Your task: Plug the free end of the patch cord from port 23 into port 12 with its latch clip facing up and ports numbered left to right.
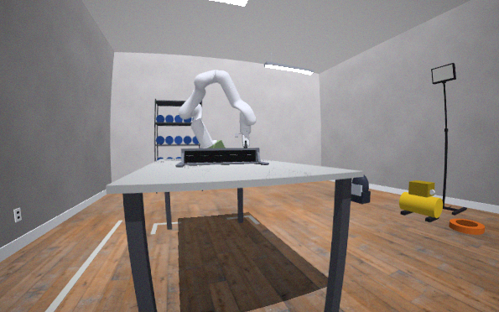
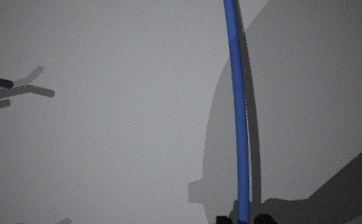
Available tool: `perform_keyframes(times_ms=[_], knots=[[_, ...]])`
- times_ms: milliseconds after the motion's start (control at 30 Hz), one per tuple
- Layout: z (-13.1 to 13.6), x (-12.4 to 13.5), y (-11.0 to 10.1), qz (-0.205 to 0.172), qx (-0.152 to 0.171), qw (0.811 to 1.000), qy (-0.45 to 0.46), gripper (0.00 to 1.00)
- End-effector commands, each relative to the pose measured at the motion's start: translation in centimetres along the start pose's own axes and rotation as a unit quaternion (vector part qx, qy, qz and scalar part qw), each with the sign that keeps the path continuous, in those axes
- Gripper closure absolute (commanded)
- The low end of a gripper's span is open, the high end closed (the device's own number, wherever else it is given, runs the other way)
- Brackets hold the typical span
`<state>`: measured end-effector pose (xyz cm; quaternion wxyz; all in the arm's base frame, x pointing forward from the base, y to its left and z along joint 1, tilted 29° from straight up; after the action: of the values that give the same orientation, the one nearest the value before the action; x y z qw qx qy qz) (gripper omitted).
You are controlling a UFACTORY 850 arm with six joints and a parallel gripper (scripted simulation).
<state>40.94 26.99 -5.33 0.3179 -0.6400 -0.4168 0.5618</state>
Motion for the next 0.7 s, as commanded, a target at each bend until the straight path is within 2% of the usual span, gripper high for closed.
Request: perform_keyframes(times_ms=[0, 333, 667], knots=[[-0.1, 0.0, -0.8, -0.001, -0.001, 1.000, 0.000, 1.00], [-0.1, 0.0, -1.9, -0.001, -0.001, 1.000, 0.000, 1.00], [-0.1, 0.0, -2.2, -0.001, -0.001, 1.000, 0.000, 1.00]])
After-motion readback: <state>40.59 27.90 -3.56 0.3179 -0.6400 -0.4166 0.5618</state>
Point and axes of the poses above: the point where the finger pads meet when closed, its own y axis out along the fingers, its own z axis across the jaws, x = y × z, the point moved 7 cm from there along -y, back along the fingers, and after that the axes turned 9 degrees about -y, right-handed, at the moved point
